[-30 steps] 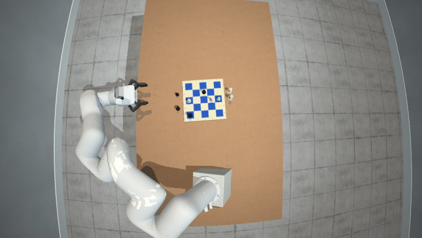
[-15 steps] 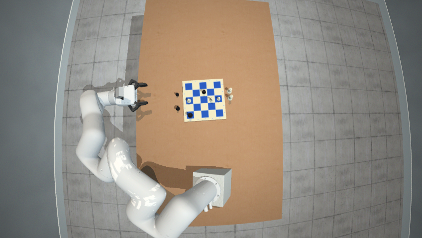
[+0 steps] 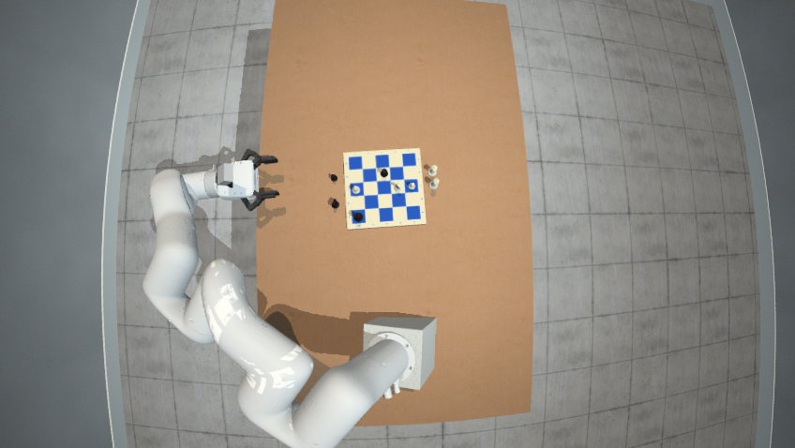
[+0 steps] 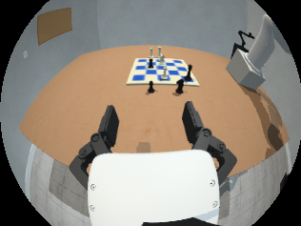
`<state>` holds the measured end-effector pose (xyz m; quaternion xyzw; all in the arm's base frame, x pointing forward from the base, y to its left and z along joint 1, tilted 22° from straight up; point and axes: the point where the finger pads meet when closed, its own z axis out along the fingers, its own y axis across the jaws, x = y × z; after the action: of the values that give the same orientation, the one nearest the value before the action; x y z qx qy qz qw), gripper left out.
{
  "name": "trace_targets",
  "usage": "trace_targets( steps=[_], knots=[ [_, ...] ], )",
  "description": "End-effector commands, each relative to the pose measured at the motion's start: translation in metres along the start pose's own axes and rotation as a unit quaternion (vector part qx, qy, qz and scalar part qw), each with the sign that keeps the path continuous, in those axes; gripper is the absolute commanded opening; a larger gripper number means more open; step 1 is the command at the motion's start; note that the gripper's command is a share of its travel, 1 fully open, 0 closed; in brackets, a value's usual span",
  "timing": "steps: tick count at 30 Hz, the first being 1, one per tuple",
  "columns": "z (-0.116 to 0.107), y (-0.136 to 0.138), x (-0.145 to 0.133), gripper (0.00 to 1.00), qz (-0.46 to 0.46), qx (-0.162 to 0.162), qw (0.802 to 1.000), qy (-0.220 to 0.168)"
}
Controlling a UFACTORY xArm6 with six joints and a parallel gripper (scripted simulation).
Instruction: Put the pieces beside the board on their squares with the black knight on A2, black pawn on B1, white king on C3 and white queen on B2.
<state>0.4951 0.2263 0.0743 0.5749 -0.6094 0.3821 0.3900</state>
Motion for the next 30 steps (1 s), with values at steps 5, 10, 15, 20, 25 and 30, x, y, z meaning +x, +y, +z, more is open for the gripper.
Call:
trace_targets(
  steps=[5, 10, 15, 20, 25, 30],
  knots=[
    [-0.001, -0.001, 0.002, 1.0, 0.002, 0.0, 1.0, -0.001],
    [-0.001, -0.001, 0.002, 1.0, 0.002, 0.0, 1.0, -0.001],
    [-0.001, -0.001, 0.002, 1.0, 0.002, 0.0, 1.0, -0.001],
    [-0.002, -0.001, 0.011, 1.0, 0.002, 0.0, 1.0, -0.001],
    [-0.003, 0.0, 0.032, 1.0, 0.002, 0.0, 1.0, -0.001],
    [-0.004, 0.001, 0.061, 1.0, 0.002, 0.0, 1.0, -0.001]
  ],
)
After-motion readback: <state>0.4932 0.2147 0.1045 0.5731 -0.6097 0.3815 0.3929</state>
